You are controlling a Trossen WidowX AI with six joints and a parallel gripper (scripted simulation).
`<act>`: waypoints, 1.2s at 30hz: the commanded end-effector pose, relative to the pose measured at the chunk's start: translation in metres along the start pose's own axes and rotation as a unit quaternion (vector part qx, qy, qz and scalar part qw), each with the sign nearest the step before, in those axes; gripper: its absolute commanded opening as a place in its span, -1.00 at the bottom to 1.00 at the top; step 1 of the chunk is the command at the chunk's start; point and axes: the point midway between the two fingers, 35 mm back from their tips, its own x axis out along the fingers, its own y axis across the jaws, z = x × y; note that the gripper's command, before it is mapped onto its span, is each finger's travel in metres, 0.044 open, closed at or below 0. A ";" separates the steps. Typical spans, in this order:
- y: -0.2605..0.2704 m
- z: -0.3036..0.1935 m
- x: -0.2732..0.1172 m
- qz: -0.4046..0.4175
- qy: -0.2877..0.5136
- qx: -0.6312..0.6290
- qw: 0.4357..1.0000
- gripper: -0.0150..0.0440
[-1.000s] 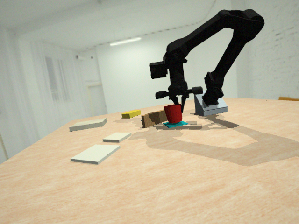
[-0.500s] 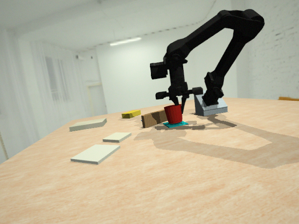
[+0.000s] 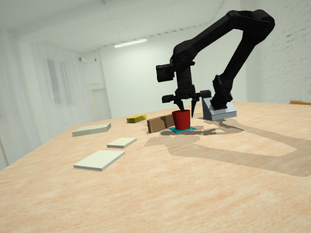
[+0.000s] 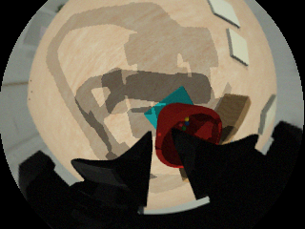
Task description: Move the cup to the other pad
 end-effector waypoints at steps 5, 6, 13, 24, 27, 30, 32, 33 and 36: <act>-0.002 0.000 -0.009 -0.002 0.002 -0.003 1.000 -0.06; -0.002 0.000 -0.010 -0.002 0.002 -0.002 1.000 -0.06; -0.002 0.000 -0.018 -0.002 0.002 -0.002 1.000 -0.06; -0.002 -0.001 -0.031 -0.002 0.002 -0.001 1.000 -0.06; -0.002 -0.001 -0.034 -0.001 0.002 0.000 1.000 -0.06; -0.002 -0.001 -0.038 -0.001 0.002 0.000 1.000 -0.06; -0.002 -0.001 -0.040 -0.001 0.002 0.000 1.000 -0.06; -0.002 -0.001 -0.041 -0.001 0.001 0.000 1.000 -0.06; -0.002 -0.001 -0.044 -0.001 0.001 0.000 1.000 -0.06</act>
